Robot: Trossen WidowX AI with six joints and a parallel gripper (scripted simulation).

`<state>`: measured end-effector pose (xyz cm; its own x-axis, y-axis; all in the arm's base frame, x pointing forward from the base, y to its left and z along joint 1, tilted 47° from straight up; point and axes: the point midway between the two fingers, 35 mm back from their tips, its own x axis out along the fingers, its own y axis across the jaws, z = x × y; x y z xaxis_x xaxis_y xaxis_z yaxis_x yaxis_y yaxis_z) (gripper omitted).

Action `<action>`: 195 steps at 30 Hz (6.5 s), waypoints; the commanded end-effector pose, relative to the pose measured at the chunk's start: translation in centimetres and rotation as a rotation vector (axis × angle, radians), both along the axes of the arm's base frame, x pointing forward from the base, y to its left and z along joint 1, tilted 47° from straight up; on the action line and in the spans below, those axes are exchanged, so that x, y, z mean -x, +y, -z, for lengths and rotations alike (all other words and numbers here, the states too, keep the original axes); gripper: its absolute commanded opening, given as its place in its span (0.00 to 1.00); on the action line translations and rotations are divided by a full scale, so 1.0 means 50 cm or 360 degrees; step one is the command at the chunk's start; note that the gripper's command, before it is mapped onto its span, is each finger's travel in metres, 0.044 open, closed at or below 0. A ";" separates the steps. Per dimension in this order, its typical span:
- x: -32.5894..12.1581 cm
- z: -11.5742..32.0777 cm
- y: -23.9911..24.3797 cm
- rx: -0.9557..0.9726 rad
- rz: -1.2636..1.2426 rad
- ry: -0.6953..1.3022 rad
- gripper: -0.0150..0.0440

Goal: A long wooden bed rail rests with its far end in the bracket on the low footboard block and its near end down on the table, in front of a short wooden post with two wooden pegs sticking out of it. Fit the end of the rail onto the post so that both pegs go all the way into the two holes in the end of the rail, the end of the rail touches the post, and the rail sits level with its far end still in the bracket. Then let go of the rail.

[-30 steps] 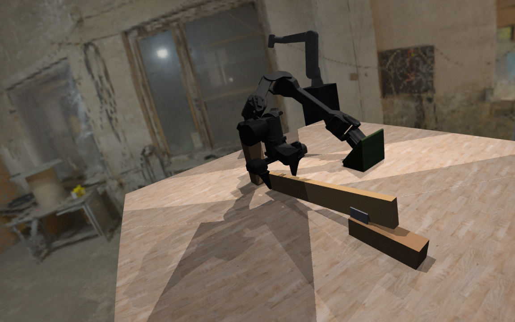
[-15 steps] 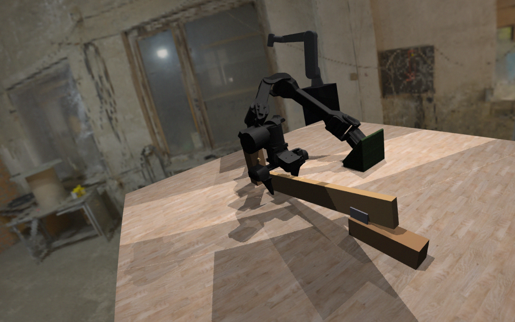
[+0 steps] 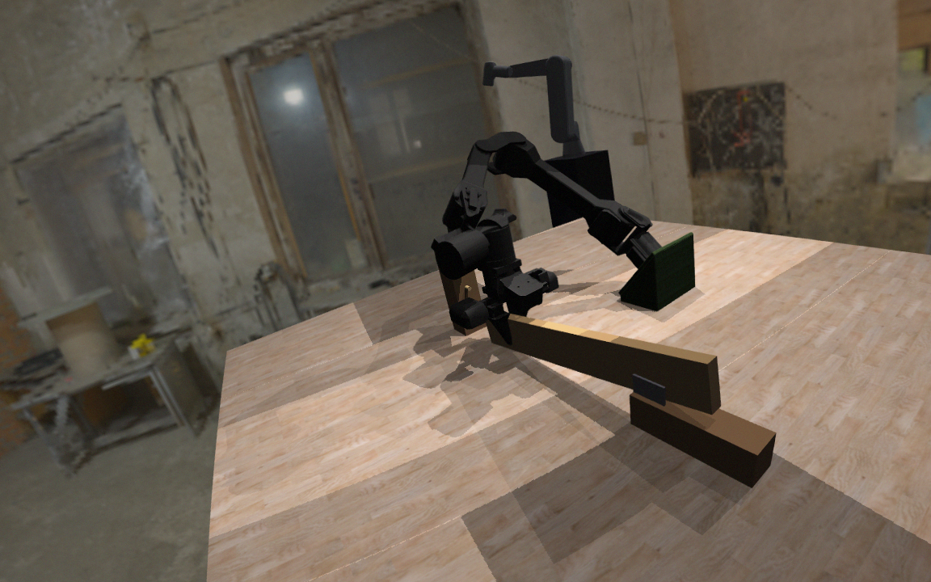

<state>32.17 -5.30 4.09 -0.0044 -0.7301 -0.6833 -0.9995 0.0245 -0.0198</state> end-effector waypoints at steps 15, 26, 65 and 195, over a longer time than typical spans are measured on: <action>0.000 0.000 -0.002 0.0004 -0.0004 0.0002 0.25; 0.000 -0.006 0.007 0.0004 -0.0004 0.0002 0.25; -0.005 -0.033 0.036 0.0003 -0.0004 0.0002 0.25; -0.001 -0.077 0.040 0.0003 -0.0004 0.0003 0.25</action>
